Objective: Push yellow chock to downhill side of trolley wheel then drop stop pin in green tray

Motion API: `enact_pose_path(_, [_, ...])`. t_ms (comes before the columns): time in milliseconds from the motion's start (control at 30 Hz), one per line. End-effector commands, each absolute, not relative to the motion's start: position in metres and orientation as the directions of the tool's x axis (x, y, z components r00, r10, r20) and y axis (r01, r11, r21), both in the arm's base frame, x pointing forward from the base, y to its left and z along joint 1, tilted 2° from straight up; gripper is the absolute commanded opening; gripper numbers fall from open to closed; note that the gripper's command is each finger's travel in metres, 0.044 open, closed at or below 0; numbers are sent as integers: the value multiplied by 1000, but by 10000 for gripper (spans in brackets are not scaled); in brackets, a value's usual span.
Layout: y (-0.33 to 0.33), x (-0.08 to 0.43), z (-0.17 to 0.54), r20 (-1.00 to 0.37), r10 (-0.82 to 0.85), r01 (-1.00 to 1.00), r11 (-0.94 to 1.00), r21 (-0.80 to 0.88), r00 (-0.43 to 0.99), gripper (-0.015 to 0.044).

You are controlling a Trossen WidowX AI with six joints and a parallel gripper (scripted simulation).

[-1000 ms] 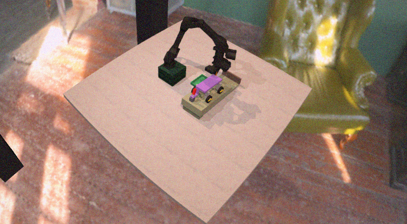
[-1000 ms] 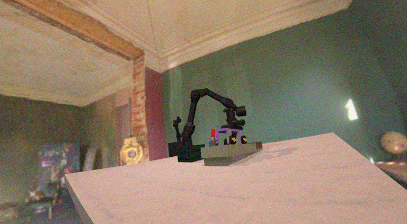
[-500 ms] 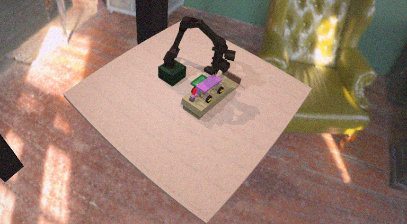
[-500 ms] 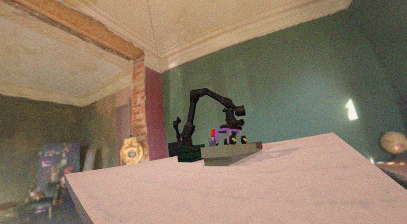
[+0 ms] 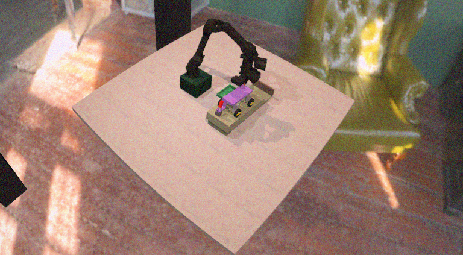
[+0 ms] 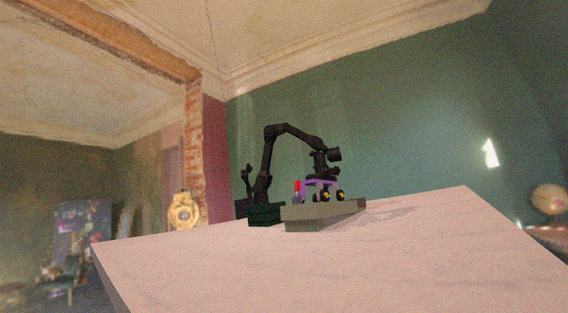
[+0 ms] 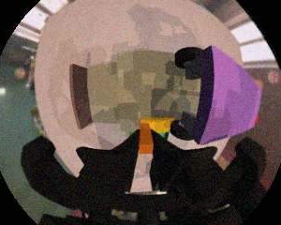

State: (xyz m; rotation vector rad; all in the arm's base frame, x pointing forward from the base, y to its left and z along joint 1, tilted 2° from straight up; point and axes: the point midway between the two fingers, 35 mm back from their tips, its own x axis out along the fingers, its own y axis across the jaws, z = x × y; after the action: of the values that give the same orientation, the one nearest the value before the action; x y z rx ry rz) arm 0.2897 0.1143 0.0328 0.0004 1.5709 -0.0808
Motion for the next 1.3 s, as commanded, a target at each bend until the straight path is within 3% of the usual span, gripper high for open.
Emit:
enact_pose_path(0, [114,290,33,-999,-52,52,997,-52,-2,0])
enact_pose_path(200, [114,290,33,-999,-52,52,997,-52,-2,0])
enact_pose_path(467, [114,290,33,-999,-52,52,997,-52,-2,190])
enact_pose_path(1267, [118,289,93,-998,-58,54,997,-57,2,190])
